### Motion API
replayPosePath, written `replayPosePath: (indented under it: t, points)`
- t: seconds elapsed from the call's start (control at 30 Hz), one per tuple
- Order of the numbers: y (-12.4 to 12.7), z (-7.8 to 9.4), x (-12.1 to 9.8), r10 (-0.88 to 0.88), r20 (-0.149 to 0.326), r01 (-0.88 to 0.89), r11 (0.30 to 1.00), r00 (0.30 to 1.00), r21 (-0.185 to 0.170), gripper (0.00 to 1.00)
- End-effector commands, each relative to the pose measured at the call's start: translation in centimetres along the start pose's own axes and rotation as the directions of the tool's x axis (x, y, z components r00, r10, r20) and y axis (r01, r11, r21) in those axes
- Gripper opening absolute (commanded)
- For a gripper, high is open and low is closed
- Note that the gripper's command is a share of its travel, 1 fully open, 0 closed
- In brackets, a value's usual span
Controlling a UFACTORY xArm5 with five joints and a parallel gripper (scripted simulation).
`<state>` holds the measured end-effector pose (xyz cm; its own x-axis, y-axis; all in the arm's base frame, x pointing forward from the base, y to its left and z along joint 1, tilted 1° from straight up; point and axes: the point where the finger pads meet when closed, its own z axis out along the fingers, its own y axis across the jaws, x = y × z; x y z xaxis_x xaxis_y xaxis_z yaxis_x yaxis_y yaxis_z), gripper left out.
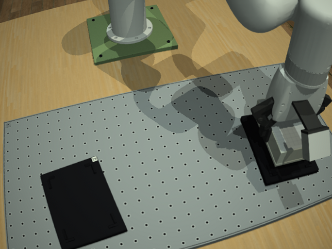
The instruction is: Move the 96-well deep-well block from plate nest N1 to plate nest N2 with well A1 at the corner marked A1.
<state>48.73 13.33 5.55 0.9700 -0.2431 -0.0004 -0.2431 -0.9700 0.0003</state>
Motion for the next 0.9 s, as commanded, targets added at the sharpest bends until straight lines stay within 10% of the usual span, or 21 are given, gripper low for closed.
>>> replayPosePath:
  t: [0.0, 0.87]
  points:
    - [-0.09, 0.51, 0.17, 0.0, -0.004, 0.0, 1.0, 1.0, 0.003, 0.0]
    - [-0.07, 1.06, 0.17, 0.0, -0.004, 0.0, 1.0, 1.0, 0.003, 0.0]
